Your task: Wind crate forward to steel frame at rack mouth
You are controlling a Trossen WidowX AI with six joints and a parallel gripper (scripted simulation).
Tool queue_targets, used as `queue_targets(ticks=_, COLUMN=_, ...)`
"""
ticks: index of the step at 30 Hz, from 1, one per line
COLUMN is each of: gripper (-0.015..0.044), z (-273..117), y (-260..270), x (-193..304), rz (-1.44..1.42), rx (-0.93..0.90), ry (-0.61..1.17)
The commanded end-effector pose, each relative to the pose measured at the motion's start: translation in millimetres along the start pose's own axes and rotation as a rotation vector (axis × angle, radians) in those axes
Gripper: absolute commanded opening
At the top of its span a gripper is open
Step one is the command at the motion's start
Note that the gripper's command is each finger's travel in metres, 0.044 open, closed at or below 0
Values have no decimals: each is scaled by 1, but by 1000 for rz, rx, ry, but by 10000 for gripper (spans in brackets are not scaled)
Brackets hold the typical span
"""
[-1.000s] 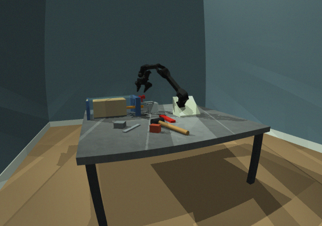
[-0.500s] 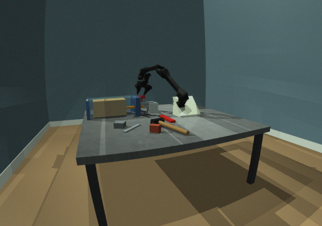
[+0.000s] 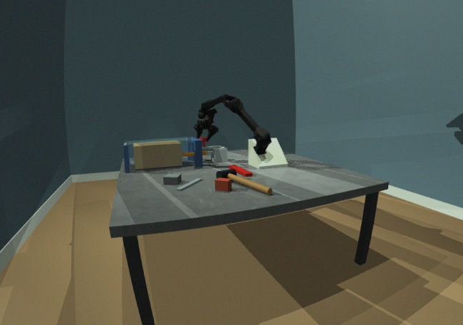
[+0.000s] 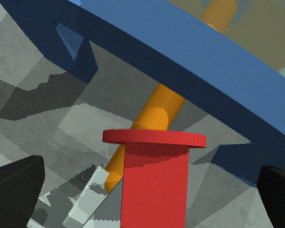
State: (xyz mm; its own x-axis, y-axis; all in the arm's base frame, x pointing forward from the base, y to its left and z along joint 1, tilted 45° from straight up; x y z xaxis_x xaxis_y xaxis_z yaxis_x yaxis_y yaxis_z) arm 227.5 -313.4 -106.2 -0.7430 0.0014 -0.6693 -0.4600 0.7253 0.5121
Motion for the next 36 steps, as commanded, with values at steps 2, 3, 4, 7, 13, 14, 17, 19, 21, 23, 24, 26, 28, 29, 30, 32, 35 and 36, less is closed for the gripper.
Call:
queue_targets(ticks=2, gripper=440, z=10, y=2, x=5, rz=16, rx=-11, ry=-8)
queue_targets(ticks=3, gripper=440, z=12, y=3, x=6, rz=16, rx=-11, ry=-8)
queue_targets(ticks=4, gripper=440, z=13, y=3, x=6, rz=17, rx=-12, ry=-9)
queue_targets(ticks=7, gripper=440, z=14, y=3, x=7, rz=17, rx=-12, ry=-9)
queue_targets(ticks=13, gripper=335, z=10, y=2, x=5, rz=5, rx=-7, ry=-2)
queue_targets(ticks=14, gripper=309, z=10, y=2, x=5, rz=5, rx=-7, ry=-2)
queue_targets(ticks=17, gripper=230, z=10, y=2, x=5, rz=5, rx=-7, ry=-2)
queue_targets(ticks=19, gripper=178, z=10, y=2, x=5, rz=5, rx=-7, ry=-2)
queue_targets(ticks=21, gripper=125, z=10, y=2, x=5, rz=5, rx=-7, ry=-2)
queue_targets(ticks=23, gripper=72, z=10, y=2, x=5, rz=5, rx=-7, ry=-2)
queue_targets(ticks=24, gripper=46, z=10, y=2, x=5, rz=5, rx=-7, ry=-2)
queue_targets(ticks=26, gripper=13, z=10, y=2, x=5, rz=5, rx=-7, ry=-2)
queue_targets(ticks=28, gripper=0, z=10, y=2, x=5, rz=5, rx=-7, ry=-2)
queue_targets(ticks=29, gripper=0, z=10, y=2, x=5, rz=5, rx=-7, ry=-2)
queue_targets(ticks=30, gripper=0, z=10, y=2, x=5, rz=5, rx=-7, ry=-2)
queue_targets(ticks=32, gripper=0, z=10, y=2, x=5, rz=5, rx=-7, ry=-2)
queue_targets(ticks=35, gripper=0, z=15, y=3, x=7, rz=17, rx=-12, ry=-9)
queue_targets(ticks=36, gripper=0, z=15, y=3, x=7, rz=17, rx=-12, ry=-9)
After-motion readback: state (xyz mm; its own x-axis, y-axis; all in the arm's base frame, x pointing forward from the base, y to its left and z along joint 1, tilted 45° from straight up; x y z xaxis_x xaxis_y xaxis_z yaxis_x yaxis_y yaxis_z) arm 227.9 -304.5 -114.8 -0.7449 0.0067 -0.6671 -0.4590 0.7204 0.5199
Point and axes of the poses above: the point midway between the two fingers, 35 mm back from their tips, its own z axis out along the fingers, its own y axis across the jaws, x = y × z, the point moved 3 cm from there along -z, back along the fingers, and after that the axes turned 6 degrees about -z, right-handed, at the moved point
